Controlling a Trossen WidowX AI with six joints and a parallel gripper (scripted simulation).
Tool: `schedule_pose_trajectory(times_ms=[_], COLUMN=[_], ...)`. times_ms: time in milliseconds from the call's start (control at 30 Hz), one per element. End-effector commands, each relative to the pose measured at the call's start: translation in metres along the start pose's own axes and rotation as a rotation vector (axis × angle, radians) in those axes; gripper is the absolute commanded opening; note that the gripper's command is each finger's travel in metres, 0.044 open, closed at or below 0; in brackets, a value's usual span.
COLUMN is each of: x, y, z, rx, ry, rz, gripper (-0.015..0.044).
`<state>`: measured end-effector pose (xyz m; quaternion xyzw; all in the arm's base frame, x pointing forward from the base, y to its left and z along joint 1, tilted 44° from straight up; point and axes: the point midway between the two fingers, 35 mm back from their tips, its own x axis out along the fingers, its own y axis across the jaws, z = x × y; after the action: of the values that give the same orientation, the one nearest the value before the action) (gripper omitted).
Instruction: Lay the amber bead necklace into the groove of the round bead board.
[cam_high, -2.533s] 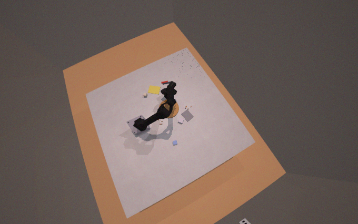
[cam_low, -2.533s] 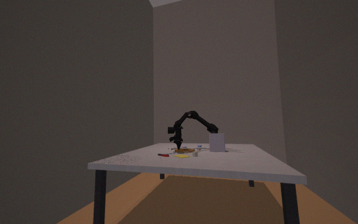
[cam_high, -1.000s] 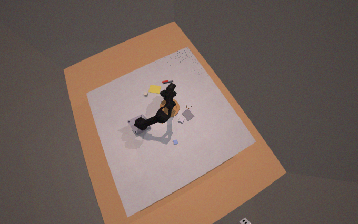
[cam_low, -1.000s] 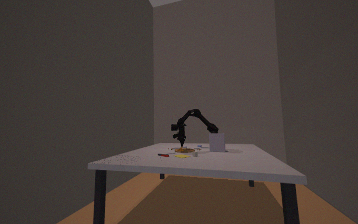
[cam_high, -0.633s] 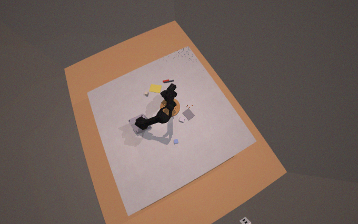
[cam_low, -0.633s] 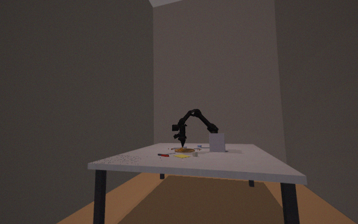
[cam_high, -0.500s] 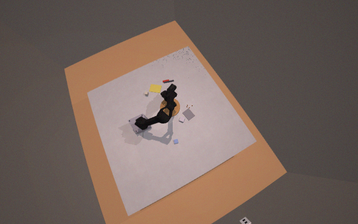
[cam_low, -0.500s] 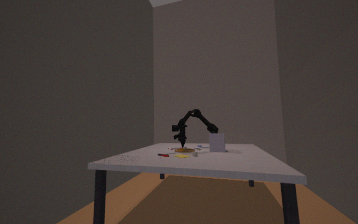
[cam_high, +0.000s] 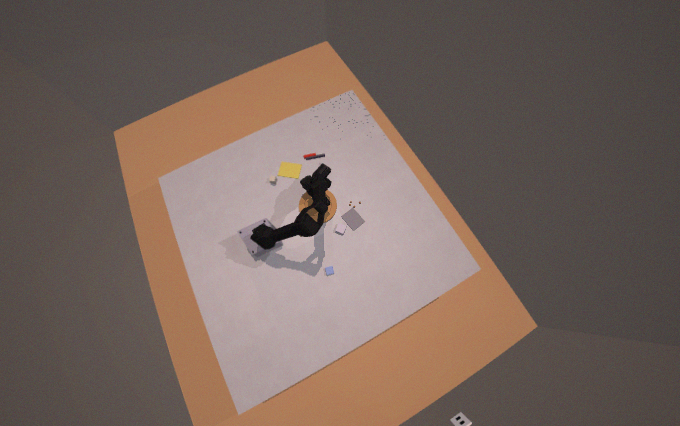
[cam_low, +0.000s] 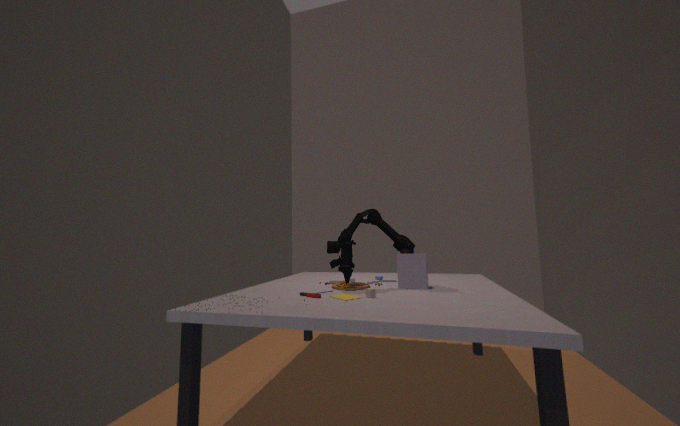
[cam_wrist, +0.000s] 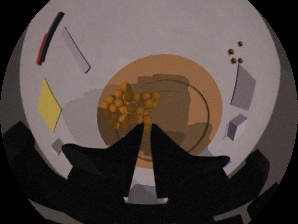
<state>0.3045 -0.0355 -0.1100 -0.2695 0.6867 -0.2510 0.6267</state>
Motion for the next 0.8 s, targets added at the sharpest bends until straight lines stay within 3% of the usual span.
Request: schedule_pose_trajectory(times_ms=[0, 100, 667, 767], x=[0.005, 0.005, -0.008, -0.017], y=[-0.001, -0.001, 0.0, 0.0], z=[-0.003, -0.003, -0.001, -0.002], rx=[-0.005, -0.005, -0.003, -0.004], ry=[0.009, 0.009, 0.005, 0.007], rz=[-0.006, -0.006, -0.002, -0.003], gripper=[0.0, 0.0, 0.044, 0.044])
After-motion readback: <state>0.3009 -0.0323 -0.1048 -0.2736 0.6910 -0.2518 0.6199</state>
